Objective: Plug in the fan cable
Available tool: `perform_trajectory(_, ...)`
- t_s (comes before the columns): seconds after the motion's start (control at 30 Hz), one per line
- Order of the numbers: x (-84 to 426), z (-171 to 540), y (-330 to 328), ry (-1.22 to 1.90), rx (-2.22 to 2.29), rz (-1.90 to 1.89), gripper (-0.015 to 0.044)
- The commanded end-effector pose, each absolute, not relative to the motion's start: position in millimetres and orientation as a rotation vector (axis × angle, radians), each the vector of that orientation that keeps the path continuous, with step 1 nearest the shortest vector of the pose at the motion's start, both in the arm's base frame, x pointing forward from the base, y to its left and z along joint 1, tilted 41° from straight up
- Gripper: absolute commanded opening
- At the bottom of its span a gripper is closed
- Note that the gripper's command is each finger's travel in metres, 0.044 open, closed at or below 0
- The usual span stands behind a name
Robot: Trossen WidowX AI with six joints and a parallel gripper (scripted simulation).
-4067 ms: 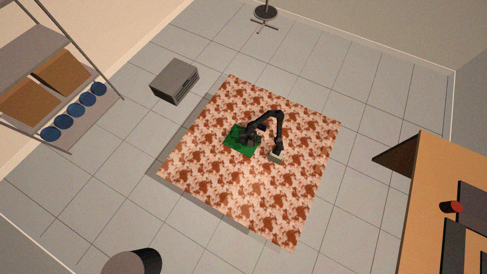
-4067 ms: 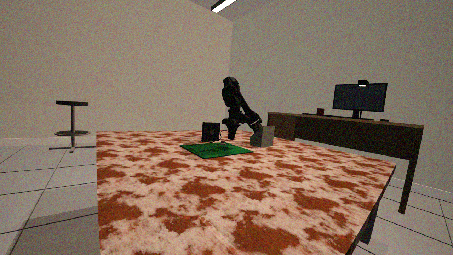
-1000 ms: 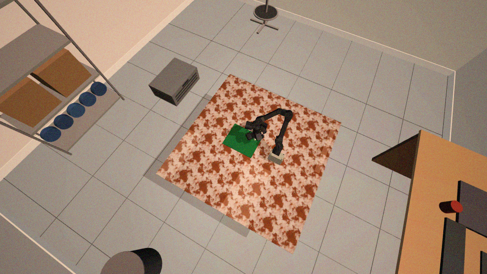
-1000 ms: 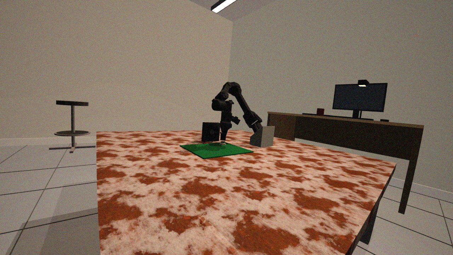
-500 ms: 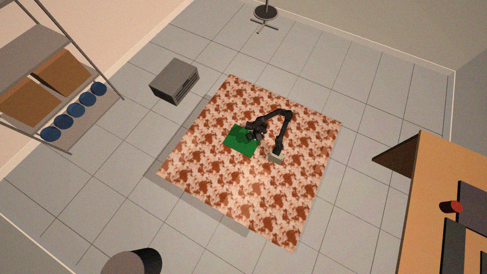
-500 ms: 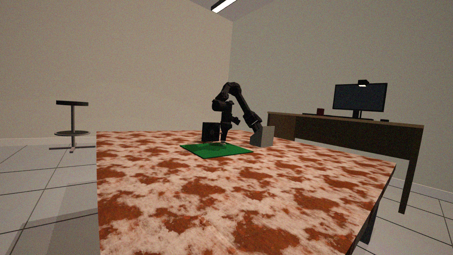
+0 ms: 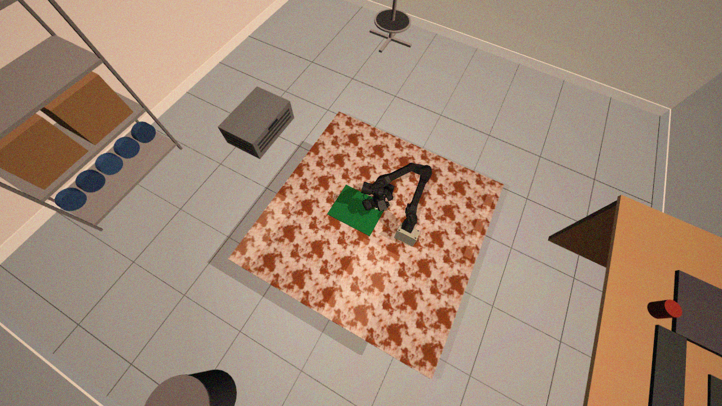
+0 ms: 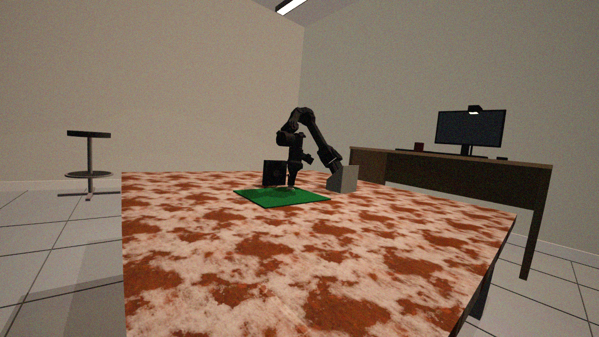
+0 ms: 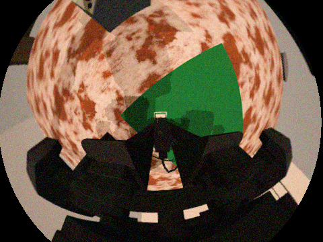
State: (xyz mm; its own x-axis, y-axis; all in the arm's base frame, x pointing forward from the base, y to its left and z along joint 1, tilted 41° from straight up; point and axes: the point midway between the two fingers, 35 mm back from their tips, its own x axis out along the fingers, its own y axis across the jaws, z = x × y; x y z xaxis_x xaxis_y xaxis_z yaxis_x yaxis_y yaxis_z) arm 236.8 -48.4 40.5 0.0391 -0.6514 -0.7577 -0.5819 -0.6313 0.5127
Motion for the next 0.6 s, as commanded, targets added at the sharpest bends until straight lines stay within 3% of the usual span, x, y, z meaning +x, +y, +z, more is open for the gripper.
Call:
perform_trajectory(0.0, 237.1, 39.6, -49.9, -1.314, 2.214, -1.673, 0.0000)
perform_trajectory(0.57, 237.5, 31.3, -57.2, -1.314, 2.214, -1.672, 0.0000)
